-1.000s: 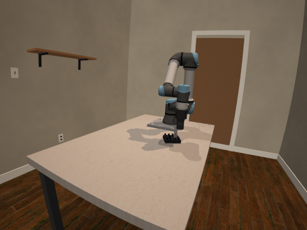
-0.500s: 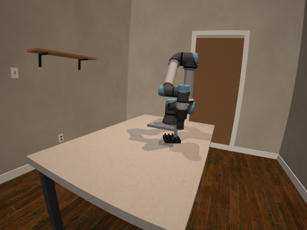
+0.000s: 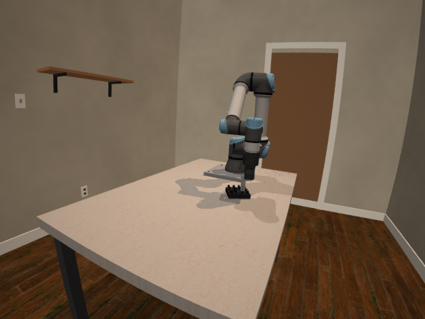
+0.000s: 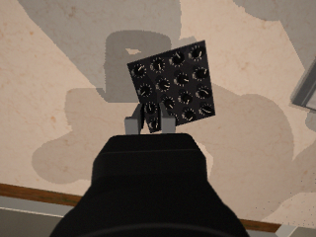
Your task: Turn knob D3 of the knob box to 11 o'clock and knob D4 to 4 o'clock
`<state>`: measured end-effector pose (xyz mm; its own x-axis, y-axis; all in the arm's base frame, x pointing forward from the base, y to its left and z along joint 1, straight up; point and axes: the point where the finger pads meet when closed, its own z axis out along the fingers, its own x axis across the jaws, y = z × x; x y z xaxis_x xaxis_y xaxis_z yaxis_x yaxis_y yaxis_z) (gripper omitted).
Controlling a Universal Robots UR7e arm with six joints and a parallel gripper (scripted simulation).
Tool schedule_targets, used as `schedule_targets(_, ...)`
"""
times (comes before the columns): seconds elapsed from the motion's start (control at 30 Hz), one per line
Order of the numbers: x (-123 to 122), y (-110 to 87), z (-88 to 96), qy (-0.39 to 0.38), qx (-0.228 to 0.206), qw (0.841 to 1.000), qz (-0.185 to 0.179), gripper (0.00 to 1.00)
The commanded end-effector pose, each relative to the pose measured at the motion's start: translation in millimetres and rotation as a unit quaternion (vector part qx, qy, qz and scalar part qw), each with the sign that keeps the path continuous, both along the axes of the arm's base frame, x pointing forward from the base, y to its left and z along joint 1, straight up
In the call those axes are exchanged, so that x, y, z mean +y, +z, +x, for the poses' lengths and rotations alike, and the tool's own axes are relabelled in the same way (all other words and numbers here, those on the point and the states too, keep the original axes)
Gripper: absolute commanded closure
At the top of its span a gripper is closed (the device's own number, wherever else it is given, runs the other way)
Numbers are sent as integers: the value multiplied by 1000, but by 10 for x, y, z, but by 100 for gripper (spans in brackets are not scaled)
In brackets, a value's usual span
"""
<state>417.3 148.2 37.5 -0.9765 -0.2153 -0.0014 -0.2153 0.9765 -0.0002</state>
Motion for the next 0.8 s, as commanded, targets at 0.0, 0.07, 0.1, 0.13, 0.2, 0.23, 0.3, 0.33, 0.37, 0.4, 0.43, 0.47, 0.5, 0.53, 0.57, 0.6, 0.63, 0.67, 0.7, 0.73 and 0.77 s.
schedule_targets(0.0, 4, -71, -20, 1, 2, 1000, 0, 54)
schedule_targets(0.07, 4, -88, -21, 1, 2, 1000, 0, 54)
schedule_targets(0.1, 4, -96, -21, 1, 2, 1000, 0, 54)
schedule_targets(0.13, 4, -96, -21, 1, 2, 1000, 0, 54)
schedule_targets(0.2, 4, -104, -21, 1, 2, 1000, 0, 54)
schedule_targets(0.23, 4, -111, -21, 1, 2, 1000, 0, 54)
schedule_targets(0.3, 4, -124, -21, 1, 2, 1000, 0, 54)
schedule_targets(0.33, 4, -128, -21, 1, 2, 1000, 0, 54)
schedule_targets(0.37, 4, -132, -21, 1, 2, 1000, 0, 54)
schedule_targets(0.4, 4, -135, -21, 1, 2, 1000, 0, 54)
schedule_targets(0.43, 4, -138, -21, 1, 2, 1000, 0, 54)
schedule_targets(0.47, 4, -138, -20, 1, 2, 1000, 0, 54)
schedule_targets(0.5, 4, -138, -17, 1, 2, 1000, 0, 54)
schedule_targets(0.53, 4, -136, -14, 1, 2, 1000, 0, 54)
schedule_targets(0.57, 5, -135, -12, 1, 2, 1000, 0, 54)
schedule_targets(0.6, 5, -132, -10, 1, 1, 1000, 0, 54)
schedule_targets(0.63, 5, -130, -9, 1, 1, 1000, 0, 54)
schedule_targets(0.67, 5, -129, -9, 1, 1, 1000, 0, 54)
schedule_targets(0.7, 5, -129, -9, 1, 1, 1000, 0, 54)
schedule_targets(0.73, 5, -129, -9, 1, 1, 1000, 0, 54)
schedule_targets(0.77, 5, -128, -9, 1, 1, 1000, 0, 54)
